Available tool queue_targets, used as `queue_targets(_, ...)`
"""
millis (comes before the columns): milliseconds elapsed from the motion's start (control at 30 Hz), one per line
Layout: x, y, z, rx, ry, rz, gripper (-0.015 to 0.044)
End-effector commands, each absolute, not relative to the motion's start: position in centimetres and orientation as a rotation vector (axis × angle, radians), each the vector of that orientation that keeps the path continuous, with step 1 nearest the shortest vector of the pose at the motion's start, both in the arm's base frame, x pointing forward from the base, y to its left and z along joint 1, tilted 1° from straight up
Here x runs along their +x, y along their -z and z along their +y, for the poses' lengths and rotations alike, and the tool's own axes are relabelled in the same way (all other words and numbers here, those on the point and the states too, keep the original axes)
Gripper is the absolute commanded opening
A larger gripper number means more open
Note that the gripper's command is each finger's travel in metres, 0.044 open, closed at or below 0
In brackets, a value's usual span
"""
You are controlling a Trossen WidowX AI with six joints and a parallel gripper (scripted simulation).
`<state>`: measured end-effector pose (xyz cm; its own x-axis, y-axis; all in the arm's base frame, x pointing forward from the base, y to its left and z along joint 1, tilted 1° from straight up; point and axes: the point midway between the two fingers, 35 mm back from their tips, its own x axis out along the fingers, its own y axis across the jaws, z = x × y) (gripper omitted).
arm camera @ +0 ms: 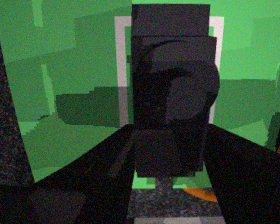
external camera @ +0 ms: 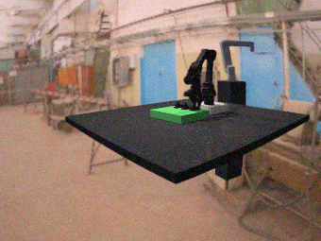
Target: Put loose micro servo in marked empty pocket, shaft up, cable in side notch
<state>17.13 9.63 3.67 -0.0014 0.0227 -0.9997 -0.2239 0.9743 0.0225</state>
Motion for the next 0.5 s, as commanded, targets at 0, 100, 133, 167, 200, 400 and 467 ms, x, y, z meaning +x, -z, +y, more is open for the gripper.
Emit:
queue_targets(0, 17.1, -3.7, 9.6, -0.157, -0.193, 1.560, 0.0105)
queue_targets(100, 17.1, -3.7, 9.6, -0.157, -0.193, 1.560, 0.0184)
queue_targets(133, 17.1, -3.7, 9.6, -0.157, -0.193, 1.560, 0.0187)
queue_targets(167, 17.1, -3.7, 9.6, -0.157, -0.193, 1.560, 0.0187)
queue_targets(200, 17.1, -3.9, 9.6, -0.157, -0.193, 1.560, 0.0187)
queue_targets(400, 16.8, -7.2, 9.4, -0.157, -0.193, 1.560, 0.0187)
queue_targets(467, 16.9, -7.2, 9.5, -0.157, -0.193, 1.560, 0.0187)
